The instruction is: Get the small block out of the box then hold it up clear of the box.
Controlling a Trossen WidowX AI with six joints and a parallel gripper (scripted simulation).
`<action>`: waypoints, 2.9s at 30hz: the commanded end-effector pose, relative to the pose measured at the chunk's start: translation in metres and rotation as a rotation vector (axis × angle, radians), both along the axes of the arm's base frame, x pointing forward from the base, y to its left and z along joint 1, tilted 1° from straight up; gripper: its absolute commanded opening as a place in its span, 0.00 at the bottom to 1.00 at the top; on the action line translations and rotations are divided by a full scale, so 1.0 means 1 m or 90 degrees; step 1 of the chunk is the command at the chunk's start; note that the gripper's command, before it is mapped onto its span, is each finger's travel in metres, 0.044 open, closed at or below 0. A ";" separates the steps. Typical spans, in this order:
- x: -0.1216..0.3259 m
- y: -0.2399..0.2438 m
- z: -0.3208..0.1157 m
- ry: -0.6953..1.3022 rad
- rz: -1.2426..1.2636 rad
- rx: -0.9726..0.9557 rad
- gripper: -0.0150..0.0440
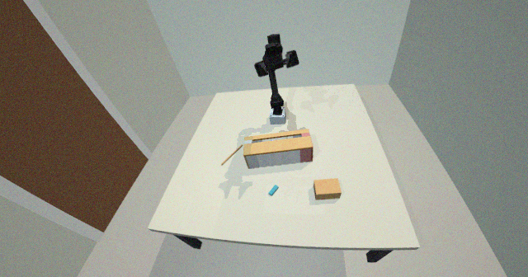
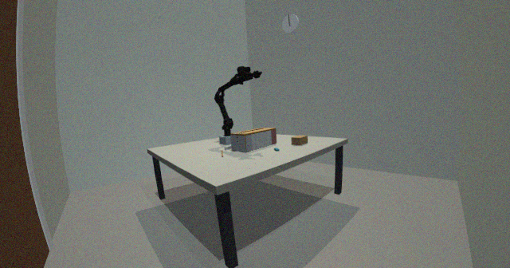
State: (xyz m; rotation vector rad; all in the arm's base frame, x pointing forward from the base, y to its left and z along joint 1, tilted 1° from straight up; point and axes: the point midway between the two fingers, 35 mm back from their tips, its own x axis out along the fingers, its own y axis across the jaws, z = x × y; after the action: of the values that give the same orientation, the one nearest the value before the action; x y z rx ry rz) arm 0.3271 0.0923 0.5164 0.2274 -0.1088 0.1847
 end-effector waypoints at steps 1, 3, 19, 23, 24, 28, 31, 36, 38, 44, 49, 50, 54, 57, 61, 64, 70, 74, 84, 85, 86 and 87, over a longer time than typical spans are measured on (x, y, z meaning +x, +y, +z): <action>0.027 0.011 -0.072 0.126 -0.008 -0.194 0.93; 0.033 0.013 -0.104 0.182 -0.001 -0.287 0.93; -0.024 -0.011 -0.346 0.603 0.434 -1.081 0.93; -0.061 -0.027 -0.381 0.668 0.662 -1.229 0.93; -0.066 -0.030 -0.385 0.675 0.699 -1.247 0.93; -0.069 -0.031 -0.386 0.678 0.717 -1.255 0.93; -0.069 -0.031 -0.386 0.678 0.717 -1.255 0.93; -0.069 -0.031 -0.386 0.678 0.717 -1.255 0.93; -0.069 -0.031 -0.387 0.678 0.717 -1.255 0.93; -0.067 -0.031 -0.393 0.678 0.717 -1.255 0.93; -0.065 -0.030 -0.402 0.678 0.717 -1.255 0.93; -0.065 -0.030 -0.403 0.678 0.717 -1.255 0.93; -0.064 -0.030 -0.410 0.678 0.717 -1.255 0.93; -0.063 -0.030 -0.414 0.678 0.717 -1.255 0.93; -0.062 -0.029 -0.421 0.678 0.717 -1.255 0.93; -0.062 -0.029 -0.426 0.678 0.717 -1.255 0.93; -0.061 -0.029 -0.435 0.678 0.717 -1.255 0.93; -0.061 -0.029 -0.442 0.678 0.717 -1.255 0.93; -0.061 -0.029 -0.458 0.678 0.717 -1.255 0.93; -0.061 -0.029 -0.459 0.678 0.717 -1.255 0.93; -0.061 -0.029 -0.461 0.678 0.717 -1.255 0.93; -0.061 -0.029 -0.461 0.678 0.717 -1.255 0.93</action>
State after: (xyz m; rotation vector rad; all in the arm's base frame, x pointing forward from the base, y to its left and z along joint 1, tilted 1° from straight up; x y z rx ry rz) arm 0.2676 0.0649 0.0628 -1.6379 1.2639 1.1295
